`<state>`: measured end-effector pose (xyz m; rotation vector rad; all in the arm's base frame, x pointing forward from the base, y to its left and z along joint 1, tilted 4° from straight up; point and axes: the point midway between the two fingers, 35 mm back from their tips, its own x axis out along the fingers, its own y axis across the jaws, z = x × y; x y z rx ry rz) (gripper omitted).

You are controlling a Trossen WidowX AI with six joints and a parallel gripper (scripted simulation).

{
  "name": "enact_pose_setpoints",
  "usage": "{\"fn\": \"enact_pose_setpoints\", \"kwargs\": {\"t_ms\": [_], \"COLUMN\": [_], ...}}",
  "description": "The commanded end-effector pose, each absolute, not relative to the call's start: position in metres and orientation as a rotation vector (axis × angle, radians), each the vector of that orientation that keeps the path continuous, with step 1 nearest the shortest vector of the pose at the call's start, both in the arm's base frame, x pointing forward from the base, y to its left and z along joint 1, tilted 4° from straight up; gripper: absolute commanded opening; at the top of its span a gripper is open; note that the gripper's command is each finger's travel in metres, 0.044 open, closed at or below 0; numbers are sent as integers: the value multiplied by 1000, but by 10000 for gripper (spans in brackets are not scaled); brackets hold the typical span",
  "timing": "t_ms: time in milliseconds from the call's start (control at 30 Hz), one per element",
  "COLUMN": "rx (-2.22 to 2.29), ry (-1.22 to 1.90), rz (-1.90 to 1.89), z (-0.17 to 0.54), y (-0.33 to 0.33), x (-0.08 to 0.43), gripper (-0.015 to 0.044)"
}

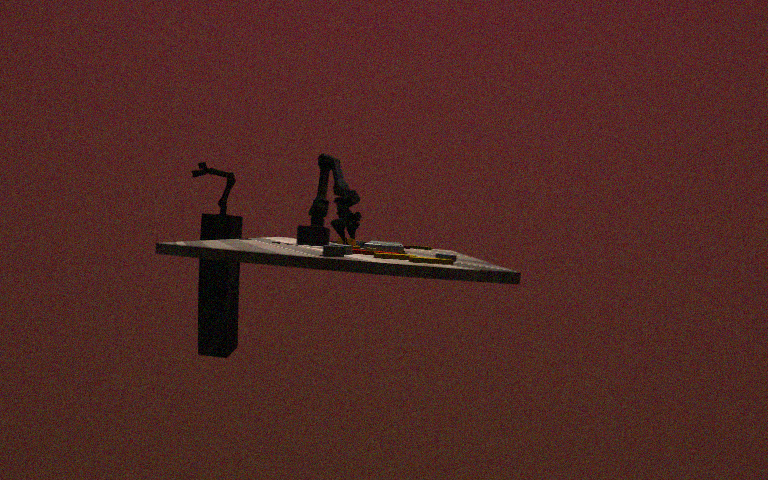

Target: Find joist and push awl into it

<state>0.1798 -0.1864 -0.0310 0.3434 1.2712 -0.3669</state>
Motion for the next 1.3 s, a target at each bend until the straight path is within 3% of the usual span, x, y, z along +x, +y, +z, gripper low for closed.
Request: {"fn": "enact_pose_setpoints", "kwargs": {"t_ms": [0,267,400,1267], "rx": [357,357,357,357], "ry": [1279,1279,1279,1279], "rz": [-364,-364,-364,-364], "z": [-40,-50,-50,-50], "y": [-183,-182,-182,-182], "x": [178,177,177,177], "gripper": [440,440,335,162]}}
